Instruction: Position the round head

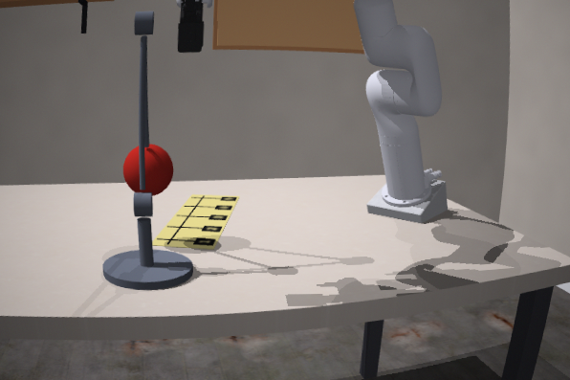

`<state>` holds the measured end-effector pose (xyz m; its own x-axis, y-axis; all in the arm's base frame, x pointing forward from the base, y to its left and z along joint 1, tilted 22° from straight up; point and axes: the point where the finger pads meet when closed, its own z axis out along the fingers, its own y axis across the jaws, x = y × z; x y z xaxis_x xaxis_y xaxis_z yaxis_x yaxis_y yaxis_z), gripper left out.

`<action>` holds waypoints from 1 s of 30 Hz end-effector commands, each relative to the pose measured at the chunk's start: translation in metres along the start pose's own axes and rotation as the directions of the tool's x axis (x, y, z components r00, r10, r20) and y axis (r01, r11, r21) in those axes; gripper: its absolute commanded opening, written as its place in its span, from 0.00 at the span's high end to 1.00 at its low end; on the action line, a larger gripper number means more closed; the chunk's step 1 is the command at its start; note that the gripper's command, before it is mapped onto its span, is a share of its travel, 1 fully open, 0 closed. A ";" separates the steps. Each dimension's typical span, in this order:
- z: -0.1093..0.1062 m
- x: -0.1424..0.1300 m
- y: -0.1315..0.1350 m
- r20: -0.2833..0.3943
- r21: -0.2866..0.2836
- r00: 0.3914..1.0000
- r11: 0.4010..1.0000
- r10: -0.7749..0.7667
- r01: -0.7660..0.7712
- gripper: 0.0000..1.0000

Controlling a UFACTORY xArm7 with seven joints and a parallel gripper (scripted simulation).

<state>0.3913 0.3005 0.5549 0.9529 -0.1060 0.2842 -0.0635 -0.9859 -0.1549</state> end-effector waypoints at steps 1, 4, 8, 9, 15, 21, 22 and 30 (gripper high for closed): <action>-0.002 0.000 0.000 -0.004 0.004 1.000 1.000 0.000 0.000 0.00; -0.002 0.000 0.000 -0.004 0.004 1.000 1.000 0.000 0.000 0.00; 0.001 0.004 0.011 0.028 0.032 0.998 0.998 0.055 -0.056 0.00; 0.002 0.005 0.015 0.038 0.041 0.997 0.996 0.073 -0.075 0.00; 0.009 0.013 0.038 0.106 0.090 0.978 0.978 0.179 -0.188 0.00; 0.015 0.019 0.057 0.166 0.124 0.951 0.951 0.261 -0.283 0.00; 0.015 0.019 0.057 0.166 0.124 0.951 0.951 0.261 -0.283 0.00; 0.028 0.019 0.085 0.259 0.162 0.890 0.892 0.374 -0.422 0.00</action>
<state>0.4118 0.2280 0.5251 0.9172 -0.3983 -0.0109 -0.3717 -0.8455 -0.3832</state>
